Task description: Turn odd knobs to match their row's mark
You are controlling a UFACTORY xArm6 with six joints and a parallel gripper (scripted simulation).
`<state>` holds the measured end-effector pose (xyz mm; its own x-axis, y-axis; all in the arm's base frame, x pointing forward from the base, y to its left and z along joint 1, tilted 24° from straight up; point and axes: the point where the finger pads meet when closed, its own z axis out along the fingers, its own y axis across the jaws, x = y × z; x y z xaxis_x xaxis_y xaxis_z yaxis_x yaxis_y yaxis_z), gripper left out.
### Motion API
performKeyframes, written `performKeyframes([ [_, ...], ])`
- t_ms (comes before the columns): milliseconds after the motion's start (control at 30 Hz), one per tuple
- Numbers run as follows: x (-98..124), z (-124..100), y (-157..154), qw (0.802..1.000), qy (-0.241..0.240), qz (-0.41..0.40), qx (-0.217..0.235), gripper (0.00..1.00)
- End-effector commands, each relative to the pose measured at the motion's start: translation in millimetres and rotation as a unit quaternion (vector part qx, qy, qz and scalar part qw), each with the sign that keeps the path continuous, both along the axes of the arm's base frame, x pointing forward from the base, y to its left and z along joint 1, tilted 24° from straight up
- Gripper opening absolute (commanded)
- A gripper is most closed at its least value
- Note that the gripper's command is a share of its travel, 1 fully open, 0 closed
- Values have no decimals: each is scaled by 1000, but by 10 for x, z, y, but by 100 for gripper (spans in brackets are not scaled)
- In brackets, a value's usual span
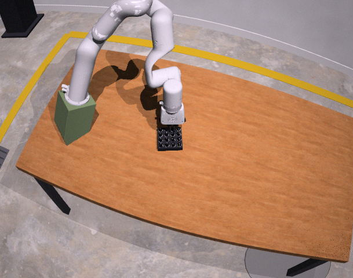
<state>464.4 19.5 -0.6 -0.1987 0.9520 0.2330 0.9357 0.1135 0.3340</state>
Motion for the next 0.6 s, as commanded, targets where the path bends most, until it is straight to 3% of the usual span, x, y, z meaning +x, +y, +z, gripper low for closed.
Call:
performKeyframes([
  [0,9,10,-3,1000,-1,0,0,8],
  [567,9,10,-3,1000,-3,5,-2,8],
])
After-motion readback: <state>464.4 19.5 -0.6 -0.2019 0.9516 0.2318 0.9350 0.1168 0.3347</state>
